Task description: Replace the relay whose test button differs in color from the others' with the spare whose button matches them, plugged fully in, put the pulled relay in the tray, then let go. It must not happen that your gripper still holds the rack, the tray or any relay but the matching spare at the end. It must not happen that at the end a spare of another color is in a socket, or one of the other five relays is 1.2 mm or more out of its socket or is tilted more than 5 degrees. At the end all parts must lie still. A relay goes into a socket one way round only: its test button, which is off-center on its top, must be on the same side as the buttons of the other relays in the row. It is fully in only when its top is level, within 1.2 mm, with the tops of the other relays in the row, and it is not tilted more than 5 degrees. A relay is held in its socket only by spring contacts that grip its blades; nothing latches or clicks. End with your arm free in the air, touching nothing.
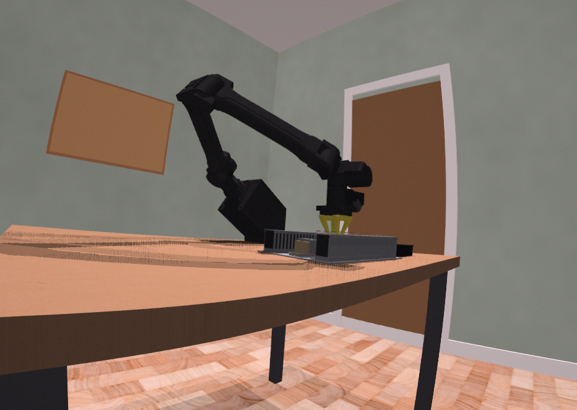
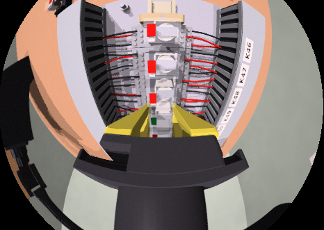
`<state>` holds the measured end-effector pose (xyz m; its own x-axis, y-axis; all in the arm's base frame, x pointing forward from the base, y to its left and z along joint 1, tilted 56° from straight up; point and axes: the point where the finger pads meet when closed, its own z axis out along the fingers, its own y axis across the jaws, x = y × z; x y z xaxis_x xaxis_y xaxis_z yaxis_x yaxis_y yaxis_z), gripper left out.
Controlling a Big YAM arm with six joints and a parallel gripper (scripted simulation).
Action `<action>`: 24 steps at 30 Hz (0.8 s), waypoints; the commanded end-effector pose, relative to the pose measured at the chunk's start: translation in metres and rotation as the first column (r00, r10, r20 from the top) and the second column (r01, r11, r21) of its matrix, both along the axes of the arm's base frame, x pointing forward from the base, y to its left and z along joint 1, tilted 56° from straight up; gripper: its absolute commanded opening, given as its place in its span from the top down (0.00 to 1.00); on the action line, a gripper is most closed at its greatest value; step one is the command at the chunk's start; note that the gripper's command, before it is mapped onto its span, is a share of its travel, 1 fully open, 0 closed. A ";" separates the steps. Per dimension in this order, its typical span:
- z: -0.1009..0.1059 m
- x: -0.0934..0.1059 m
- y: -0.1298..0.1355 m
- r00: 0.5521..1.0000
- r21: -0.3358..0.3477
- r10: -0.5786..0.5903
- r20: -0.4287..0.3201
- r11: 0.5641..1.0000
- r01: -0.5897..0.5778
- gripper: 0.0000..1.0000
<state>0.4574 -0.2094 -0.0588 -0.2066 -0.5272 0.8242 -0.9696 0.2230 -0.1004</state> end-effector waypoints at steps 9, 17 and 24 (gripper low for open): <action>-0.005 -0.006 -0.010 1.000 0.002 -0.019 -0.016 1.000 0.019 1.00; -0.004 -0.006 -0.009 1.000 0.002 -0.022 -0.015 1.000 0.022 1.00; 0.001 -0.003 -0.008 1.000 0.000 -0.026 -0.003 1.000 0.026 1.00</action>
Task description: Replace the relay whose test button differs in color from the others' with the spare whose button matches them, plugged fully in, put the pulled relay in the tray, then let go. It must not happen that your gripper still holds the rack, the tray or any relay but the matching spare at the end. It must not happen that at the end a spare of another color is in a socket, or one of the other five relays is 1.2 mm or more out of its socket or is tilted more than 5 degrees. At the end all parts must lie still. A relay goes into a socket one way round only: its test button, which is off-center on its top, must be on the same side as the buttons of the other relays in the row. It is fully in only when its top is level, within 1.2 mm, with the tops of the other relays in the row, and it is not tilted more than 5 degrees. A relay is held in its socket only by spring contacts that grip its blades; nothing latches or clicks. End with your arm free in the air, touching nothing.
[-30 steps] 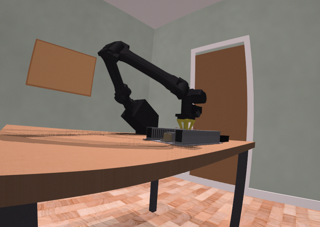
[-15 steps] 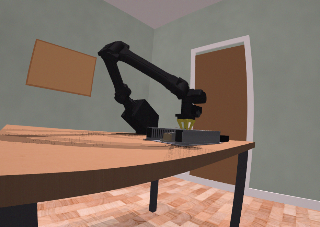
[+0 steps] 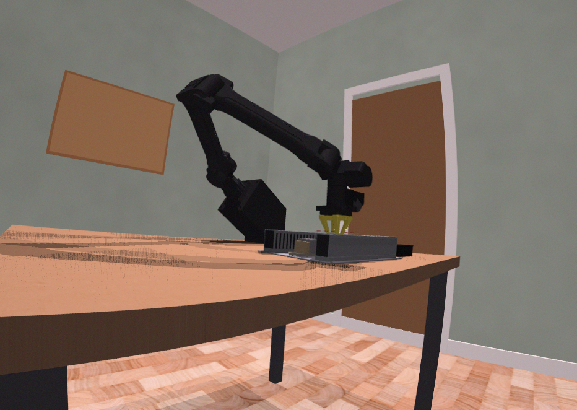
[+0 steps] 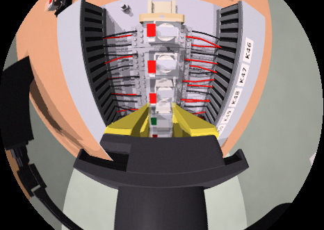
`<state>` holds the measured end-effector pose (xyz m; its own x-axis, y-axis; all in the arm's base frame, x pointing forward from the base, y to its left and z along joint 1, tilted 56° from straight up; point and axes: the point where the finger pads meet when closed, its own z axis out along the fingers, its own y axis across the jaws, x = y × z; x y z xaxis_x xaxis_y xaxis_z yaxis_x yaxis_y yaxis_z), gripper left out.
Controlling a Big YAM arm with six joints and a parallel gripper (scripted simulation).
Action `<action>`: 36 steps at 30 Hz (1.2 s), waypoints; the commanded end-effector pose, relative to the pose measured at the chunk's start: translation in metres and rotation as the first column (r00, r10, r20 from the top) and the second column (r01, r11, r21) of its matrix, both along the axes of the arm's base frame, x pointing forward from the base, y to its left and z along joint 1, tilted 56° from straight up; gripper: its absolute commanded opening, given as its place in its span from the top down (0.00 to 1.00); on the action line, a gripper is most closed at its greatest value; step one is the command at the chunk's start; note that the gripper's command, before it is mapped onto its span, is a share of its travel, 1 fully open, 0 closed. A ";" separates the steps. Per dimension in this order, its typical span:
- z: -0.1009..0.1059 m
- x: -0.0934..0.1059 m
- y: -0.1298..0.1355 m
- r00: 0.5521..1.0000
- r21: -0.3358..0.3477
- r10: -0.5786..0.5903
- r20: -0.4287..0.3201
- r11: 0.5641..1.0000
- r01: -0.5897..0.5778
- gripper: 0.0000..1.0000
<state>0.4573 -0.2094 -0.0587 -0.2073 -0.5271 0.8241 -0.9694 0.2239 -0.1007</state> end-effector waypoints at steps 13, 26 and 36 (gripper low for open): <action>0.012 0.003 -0.001 1.000 -0.004 -0.018 0.016 1.000 0.019 1.00; 0.019 0.010 0.018 1.000 -0.005 0.010 0.022 1.000 -0.010 1.00; 0.022 0.010 0.025 1.000 -0.005 0.015 0.019 1.000 -0.015 1.00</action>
<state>0.4575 -0.2091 -0.0576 -0.2309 -0.5287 0.8168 -0.9620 0.2499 -0.1101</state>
